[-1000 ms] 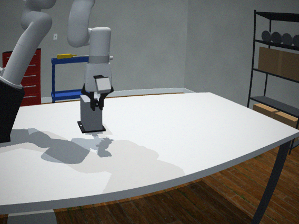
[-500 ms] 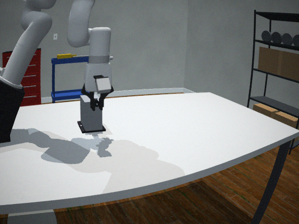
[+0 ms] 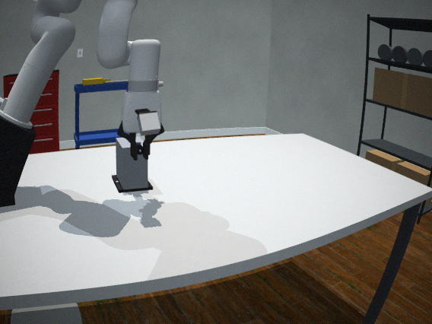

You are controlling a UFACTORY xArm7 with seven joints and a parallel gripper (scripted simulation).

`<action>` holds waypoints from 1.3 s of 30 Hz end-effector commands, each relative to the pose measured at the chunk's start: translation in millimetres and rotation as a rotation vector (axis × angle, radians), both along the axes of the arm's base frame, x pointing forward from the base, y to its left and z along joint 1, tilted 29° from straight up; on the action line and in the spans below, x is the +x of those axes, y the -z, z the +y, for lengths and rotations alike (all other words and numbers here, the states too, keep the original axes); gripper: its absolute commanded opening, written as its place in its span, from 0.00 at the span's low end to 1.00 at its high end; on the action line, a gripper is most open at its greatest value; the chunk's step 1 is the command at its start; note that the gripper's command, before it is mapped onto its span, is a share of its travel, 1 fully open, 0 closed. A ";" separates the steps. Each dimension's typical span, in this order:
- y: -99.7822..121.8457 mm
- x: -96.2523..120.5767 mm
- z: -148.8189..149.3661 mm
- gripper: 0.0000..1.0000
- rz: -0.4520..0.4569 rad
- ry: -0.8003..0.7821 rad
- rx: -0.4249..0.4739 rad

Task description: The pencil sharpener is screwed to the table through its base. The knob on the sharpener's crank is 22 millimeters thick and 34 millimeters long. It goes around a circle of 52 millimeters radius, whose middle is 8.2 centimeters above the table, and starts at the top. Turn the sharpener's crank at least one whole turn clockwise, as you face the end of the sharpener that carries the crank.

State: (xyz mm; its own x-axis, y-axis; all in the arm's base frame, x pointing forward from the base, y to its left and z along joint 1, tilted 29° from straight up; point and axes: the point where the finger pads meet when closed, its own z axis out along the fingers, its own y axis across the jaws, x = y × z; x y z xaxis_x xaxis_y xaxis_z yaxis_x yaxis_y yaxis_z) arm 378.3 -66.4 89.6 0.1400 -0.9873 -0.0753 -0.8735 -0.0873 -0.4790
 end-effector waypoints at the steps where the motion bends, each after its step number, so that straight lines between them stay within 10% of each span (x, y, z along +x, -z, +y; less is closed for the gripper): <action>1: -0.6 0.6 -0.4 0.00 -0.002 0.001 0.000; 39: -1.9 47.9 6.2 0.00 -0.002 0.001 0.000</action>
State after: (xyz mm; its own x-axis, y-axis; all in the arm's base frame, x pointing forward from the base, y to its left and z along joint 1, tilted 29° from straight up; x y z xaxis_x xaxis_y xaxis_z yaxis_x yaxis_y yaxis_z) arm 418.0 -60.8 94.4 0.1317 -0.9894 -0.0618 -0.8781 -0.0875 -0.4704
